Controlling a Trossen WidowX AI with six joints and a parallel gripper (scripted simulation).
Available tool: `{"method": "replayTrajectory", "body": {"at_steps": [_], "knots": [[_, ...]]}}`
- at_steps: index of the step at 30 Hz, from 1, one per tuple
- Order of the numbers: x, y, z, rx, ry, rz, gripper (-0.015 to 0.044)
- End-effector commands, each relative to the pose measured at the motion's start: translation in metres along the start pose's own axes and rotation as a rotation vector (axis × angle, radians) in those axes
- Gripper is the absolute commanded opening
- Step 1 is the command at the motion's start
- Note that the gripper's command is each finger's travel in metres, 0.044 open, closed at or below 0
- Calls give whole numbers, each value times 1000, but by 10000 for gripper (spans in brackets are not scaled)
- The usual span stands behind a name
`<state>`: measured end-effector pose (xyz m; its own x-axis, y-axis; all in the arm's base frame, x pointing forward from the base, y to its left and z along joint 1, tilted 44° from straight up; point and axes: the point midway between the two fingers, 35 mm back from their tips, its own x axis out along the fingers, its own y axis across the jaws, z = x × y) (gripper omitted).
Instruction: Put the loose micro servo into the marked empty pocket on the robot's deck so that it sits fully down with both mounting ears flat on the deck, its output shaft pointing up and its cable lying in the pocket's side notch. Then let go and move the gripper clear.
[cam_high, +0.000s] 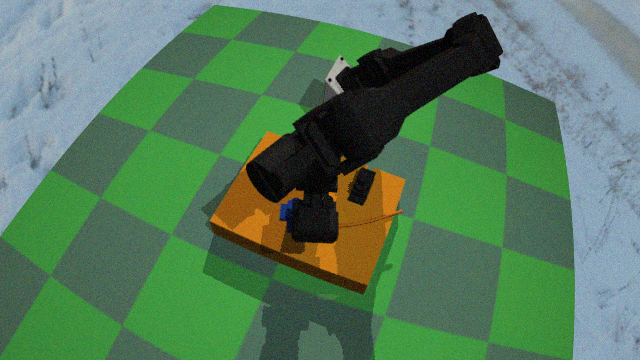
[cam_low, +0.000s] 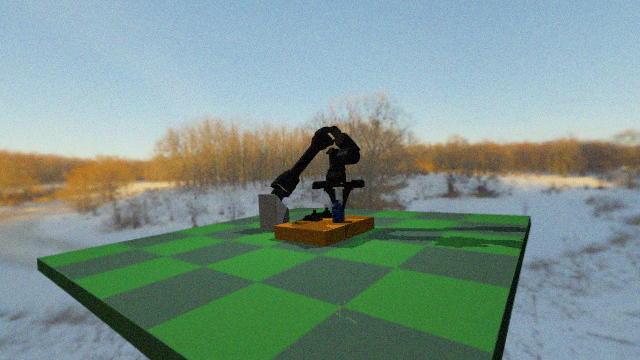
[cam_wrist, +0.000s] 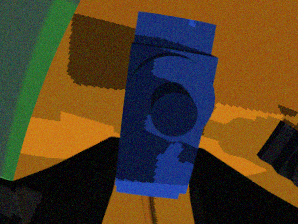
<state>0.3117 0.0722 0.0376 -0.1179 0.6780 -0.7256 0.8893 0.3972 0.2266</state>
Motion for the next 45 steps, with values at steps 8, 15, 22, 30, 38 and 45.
{"method": "replayTrajectory", "body": {"at_steps": [8,15,22,30,38,45], "knots": [[-27,-7,-3,0,-1,7,0],[-27,-9,-4,0,-1,7,0],[-27,-9,-5,0,-1,7,0],[-27,-10,-7,0,-1,7,0],[-27,-25,1,1,-1,6,0],[-27,-31,15,1,-2,6,0]]}}
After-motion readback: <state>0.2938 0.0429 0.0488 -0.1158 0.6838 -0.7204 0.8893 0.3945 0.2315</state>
